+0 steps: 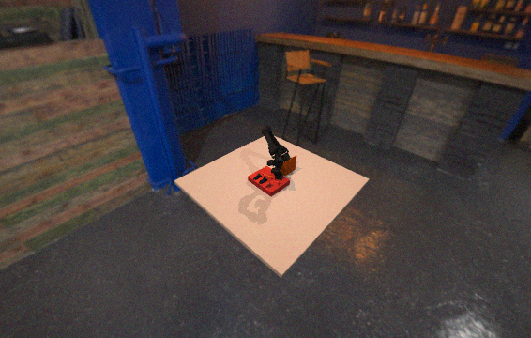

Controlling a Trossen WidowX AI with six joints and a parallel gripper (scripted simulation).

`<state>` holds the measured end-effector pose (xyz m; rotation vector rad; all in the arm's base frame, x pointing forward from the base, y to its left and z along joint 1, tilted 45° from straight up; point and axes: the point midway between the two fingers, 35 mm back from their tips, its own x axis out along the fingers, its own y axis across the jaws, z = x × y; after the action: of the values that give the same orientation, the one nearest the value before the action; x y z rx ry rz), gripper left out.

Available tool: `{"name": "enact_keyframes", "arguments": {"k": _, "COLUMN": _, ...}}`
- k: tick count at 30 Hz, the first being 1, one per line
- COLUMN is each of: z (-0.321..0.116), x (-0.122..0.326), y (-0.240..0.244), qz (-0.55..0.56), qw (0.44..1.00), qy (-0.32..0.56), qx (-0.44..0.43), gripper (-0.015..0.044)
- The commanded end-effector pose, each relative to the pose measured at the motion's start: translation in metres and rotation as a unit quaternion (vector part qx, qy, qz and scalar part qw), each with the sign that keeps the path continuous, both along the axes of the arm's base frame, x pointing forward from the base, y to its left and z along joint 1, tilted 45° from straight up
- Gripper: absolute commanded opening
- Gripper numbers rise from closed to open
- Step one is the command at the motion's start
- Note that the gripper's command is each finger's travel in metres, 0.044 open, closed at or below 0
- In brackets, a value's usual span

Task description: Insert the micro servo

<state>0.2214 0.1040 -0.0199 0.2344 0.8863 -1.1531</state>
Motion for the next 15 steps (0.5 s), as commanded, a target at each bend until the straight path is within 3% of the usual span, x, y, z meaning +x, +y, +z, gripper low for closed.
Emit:
{"name": "enact_keyframes", "arguments": {"k": 1, "z": -0.0007, "x": -0.0005, "y": 0.0012, "qz": 0.038, "qw": 0.999, "qy": 0.039, "qx": -0.003, "gripper": 0.0000}}
{"name": "enact_keyframes", "arguments": {"k": 15, "z": -0.0006, "x": -0.0005, "y": 0.0012, "qz": 0.204, "qw": 0.958, "qy": 0.200, "qx": -0.031, "gripper": 0.0000}}
